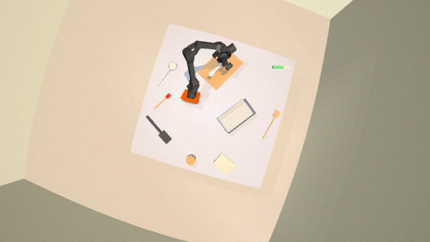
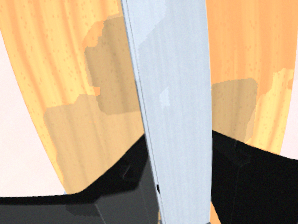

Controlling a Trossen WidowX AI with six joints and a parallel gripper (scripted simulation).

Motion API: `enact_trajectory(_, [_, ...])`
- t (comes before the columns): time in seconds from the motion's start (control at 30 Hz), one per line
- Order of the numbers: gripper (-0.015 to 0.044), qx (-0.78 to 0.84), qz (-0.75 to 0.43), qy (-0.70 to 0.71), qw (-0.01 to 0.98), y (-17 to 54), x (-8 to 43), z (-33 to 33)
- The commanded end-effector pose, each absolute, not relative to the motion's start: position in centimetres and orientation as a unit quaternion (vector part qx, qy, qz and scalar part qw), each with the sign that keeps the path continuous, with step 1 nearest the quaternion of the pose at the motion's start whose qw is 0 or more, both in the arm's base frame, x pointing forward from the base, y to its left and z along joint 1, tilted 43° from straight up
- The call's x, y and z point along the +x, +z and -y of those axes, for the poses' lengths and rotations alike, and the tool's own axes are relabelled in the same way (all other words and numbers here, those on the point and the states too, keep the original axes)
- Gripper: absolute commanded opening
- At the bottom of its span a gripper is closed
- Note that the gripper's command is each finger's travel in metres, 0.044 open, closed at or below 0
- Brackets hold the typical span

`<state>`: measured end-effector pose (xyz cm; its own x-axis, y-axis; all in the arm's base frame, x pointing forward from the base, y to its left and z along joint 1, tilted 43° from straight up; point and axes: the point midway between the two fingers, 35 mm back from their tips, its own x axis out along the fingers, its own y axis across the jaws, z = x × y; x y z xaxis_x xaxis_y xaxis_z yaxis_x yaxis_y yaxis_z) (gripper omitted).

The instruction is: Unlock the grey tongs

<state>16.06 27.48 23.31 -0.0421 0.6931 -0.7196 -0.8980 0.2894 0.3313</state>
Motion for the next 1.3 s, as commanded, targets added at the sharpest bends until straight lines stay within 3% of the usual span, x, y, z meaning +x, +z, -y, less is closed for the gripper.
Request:
enact_trajectory(0.0, [-0.0150, -0.120, -0.425, 0.581, 0.683, 22.83, 16.03, -27.84])
enact_trajectory(0.4, [-0.0150, -0.118, -0.425, 0.582, 0.683, 21.96, 15.72, -28.62])
enact_trajectory(1.13, [0.0427, -0.118, -0.425, 0.585, 0.681, 22.03, 15.62, -28.58])
enact_trajectory(1.27, [0.0440, -0.122, -0.426, 0.583, 0.681, 22.12, 16.22, -28.31])
